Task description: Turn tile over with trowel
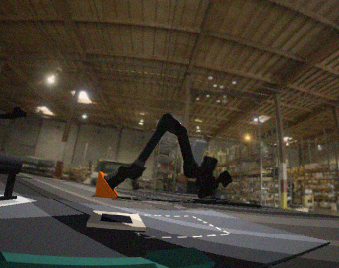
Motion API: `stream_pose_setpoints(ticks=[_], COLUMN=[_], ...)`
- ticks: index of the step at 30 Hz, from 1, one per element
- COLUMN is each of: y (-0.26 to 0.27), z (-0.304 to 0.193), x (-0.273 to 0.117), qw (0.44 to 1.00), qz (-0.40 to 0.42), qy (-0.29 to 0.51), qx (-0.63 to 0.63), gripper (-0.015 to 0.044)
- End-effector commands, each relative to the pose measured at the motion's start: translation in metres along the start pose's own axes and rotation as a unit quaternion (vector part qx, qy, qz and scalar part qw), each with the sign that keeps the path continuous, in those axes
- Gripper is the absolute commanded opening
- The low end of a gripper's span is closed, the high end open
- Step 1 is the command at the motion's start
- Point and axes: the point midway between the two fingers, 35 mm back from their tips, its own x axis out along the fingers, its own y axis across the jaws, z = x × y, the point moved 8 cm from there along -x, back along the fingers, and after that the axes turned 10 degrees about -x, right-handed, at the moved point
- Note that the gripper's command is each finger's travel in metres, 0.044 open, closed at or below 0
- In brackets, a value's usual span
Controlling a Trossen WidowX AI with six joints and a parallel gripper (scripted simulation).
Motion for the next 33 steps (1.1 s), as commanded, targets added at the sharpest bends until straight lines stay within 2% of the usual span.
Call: stream_pose_setpoints(ticks=[1, 33], y=[-0.007, -0.063], z=[-0.011, -0.101], x=[0.000, -0.039], qw=[0.999, 0.948], qz=[-0.006, -0.096], qy=[0.025, 0.212], qx=[0.026, 0.216], gripper=[0.0300, 0.0300])
